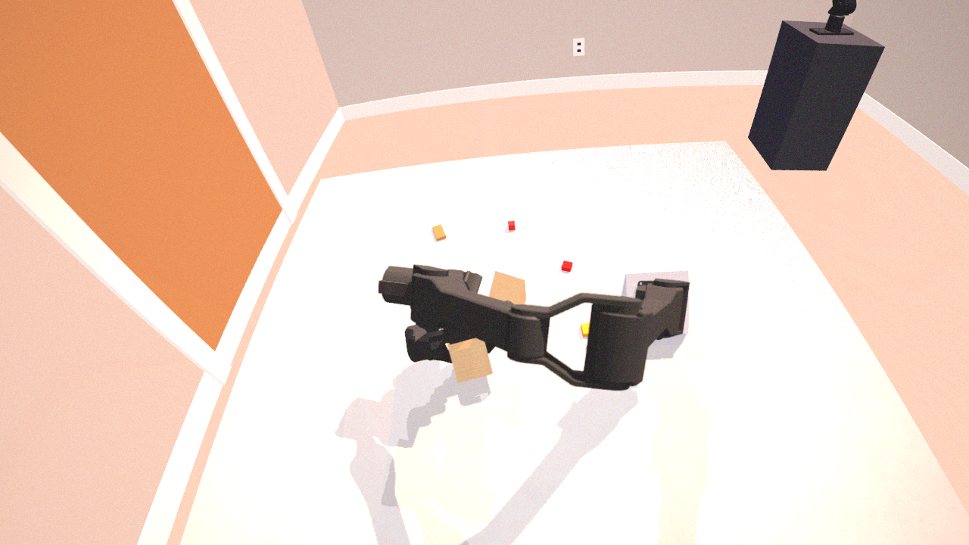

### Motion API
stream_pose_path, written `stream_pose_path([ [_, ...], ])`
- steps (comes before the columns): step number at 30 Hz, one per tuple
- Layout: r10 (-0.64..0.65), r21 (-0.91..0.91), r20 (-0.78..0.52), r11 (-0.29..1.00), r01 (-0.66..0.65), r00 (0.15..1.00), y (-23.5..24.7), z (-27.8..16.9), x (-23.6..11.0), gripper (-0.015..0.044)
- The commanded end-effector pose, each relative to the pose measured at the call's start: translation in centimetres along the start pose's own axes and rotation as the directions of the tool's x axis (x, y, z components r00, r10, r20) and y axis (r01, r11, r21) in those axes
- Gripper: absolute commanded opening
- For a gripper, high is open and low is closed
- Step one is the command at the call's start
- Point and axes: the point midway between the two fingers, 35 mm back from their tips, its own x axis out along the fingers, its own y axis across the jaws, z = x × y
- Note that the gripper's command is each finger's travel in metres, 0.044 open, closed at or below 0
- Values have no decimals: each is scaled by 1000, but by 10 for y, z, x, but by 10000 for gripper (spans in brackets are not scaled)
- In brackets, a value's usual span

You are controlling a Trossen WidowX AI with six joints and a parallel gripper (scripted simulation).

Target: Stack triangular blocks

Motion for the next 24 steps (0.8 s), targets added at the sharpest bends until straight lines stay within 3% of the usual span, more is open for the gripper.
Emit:
stream_pose_path([
  [1, -4, 5, -3, 1000, 4, 1000, -1, 0, 7, 0],
  [17, -4, 5, -5, 1000, 4, 1000, -2, 0, 22, 0],
  [24, -4, -1, 0, 1000, 4, 1000, -1, 0, 21, 184],
])
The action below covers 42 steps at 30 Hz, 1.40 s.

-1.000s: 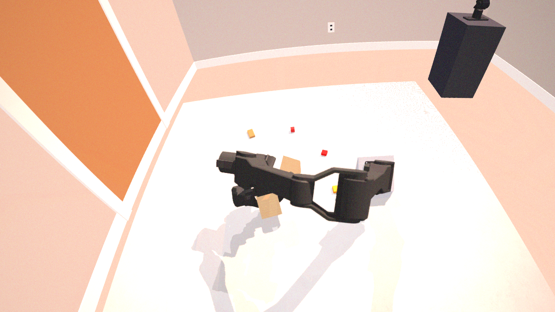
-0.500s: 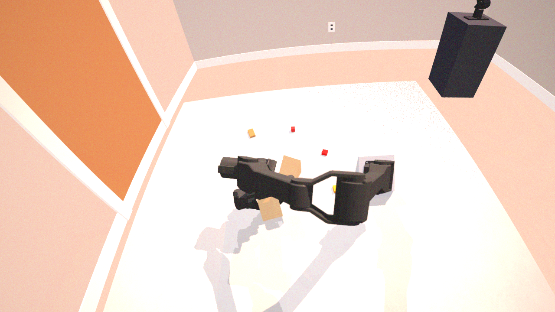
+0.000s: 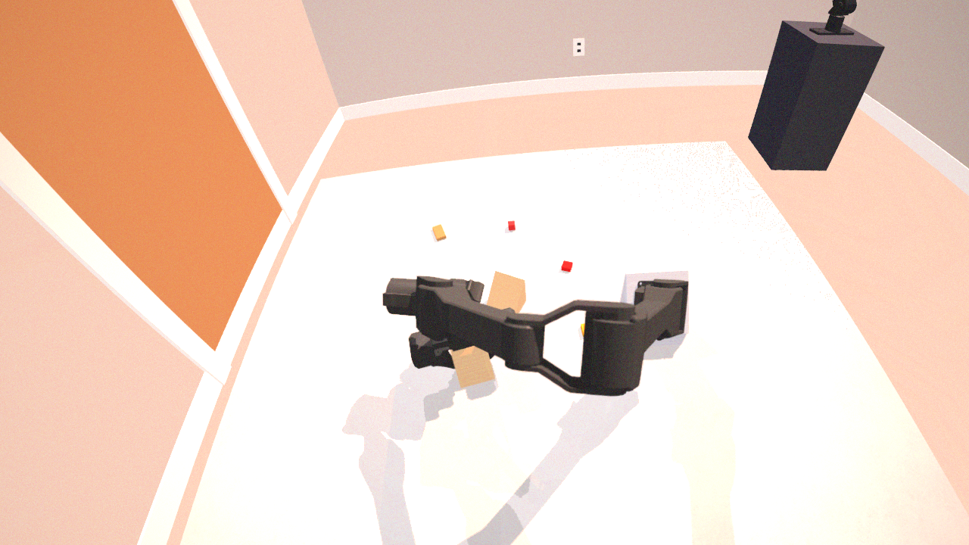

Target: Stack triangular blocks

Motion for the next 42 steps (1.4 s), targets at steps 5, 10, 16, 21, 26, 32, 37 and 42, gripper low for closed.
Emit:
stream_pose_path([
  [5, 1, -1, 0, 1000, -1, 1000, 0, 0, 0, 315],
  [10, 1, -1, 0, 1000, -1, 1000, 0, 0, 0, 440],
  [16, 1, -1, 0, 1000, -1, 1000, 0, 0, 0, 440],
  [21, -1, 0, 4, 1000, 1, 1000, 1, 1, -48, 440],
  [26, -1, 0, 3, 1000, 1, 1000, 0, 1, -60, 440],
  [32, 11, 7, 4, 1000, -11, 1000, 1, 4, -55, 440],
  [37, -9, -27, -135, 1000, 6, 991, -1, 24, -68, 440],
  [42, 42, -50, -308, 997, -61, 950, -2, 49, -88, 440],
])
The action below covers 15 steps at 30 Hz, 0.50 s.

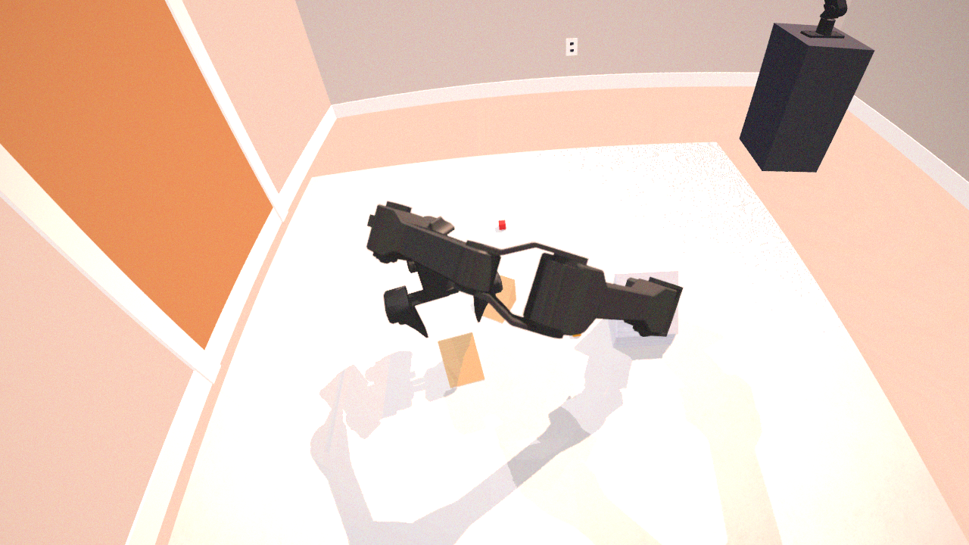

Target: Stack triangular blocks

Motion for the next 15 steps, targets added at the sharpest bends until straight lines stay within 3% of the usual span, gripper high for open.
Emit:
stream_pose_path([
  [1, 53, -11, -123, 998, -55, 991, -2, 17, -16, 440],
  [15, 50, -5, -134, 999, -52, 990, -1, 16, -6, 440],
])
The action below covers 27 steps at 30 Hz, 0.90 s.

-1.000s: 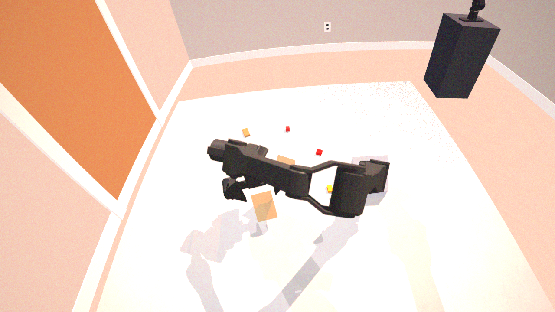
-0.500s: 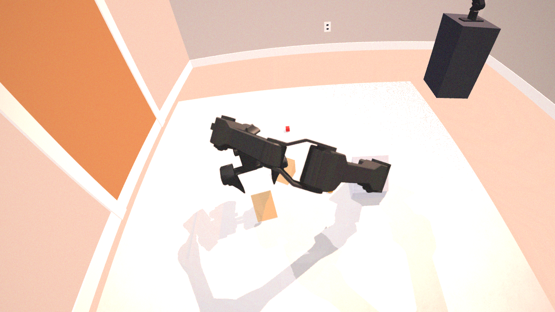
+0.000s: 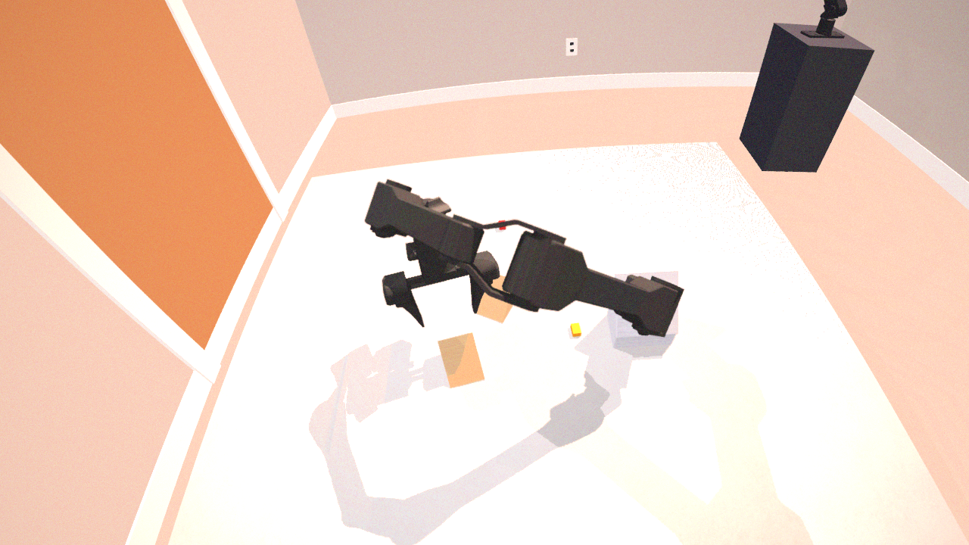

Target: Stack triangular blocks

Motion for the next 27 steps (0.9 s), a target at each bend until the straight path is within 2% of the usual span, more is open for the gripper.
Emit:
stream_pose_path([
  [1, -3, 8, -15, 1000, 3, 1000, 0, 2, 9, 440],
  [27, -16, 34, -62, 999, 19, 998, 1, -1, 51, 440],
])
